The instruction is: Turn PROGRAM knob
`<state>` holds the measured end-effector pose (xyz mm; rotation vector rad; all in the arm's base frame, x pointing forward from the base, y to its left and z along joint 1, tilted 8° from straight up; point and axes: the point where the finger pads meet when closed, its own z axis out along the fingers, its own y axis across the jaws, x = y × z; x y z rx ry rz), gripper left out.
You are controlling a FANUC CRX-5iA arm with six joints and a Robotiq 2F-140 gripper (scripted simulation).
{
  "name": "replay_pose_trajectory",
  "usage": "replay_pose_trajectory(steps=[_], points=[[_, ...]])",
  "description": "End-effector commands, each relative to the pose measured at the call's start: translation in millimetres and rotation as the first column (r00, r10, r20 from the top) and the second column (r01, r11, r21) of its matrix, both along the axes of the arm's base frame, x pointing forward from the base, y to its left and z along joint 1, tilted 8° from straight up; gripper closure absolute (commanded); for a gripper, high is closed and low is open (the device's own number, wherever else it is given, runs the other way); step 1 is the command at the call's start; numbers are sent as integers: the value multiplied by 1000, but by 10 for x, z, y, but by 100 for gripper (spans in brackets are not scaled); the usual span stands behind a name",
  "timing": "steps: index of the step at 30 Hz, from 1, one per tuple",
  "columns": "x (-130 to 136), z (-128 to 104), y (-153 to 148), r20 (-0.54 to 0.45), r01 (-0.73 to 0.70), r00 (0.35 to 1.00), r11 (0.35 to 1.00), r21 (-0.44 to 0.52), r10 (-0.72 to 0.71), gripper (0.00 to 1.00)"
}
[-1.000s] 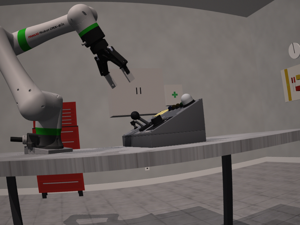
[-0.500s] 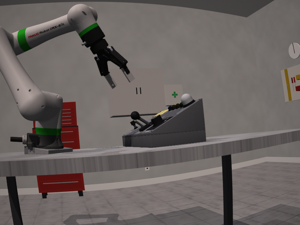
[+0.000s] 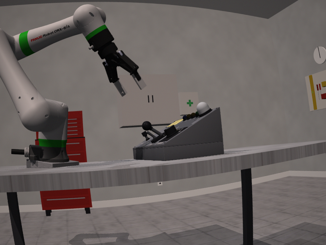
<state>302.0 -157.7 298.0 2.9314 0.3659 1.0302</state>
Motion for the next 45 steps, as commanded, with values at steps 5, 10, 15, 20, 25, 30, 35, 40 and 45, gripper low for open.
replay_pose_trajectory(steps=[5,10,15,20,25,30,35,40,45], points=[[1,2,0,0,0,1000,1000,0,0,0],[1,2,0,0,0,1000,1000,0,0,0],[1,2,0,0,0,1000,1000,0,0,0],[-1,5,0,0,0,1000,1000,0,0,0],[-7,14,1,0,0,1000,1000,0,0,0],[-21,35,4,0,0,1000,1000,0,0,0],[-40,65,8,0,0,1000,1000,0,0,0],[-52,85,11,0,0,1000,1000,0,0,0],[-72,116,15,0,0,1000,1000,0,0,0]])
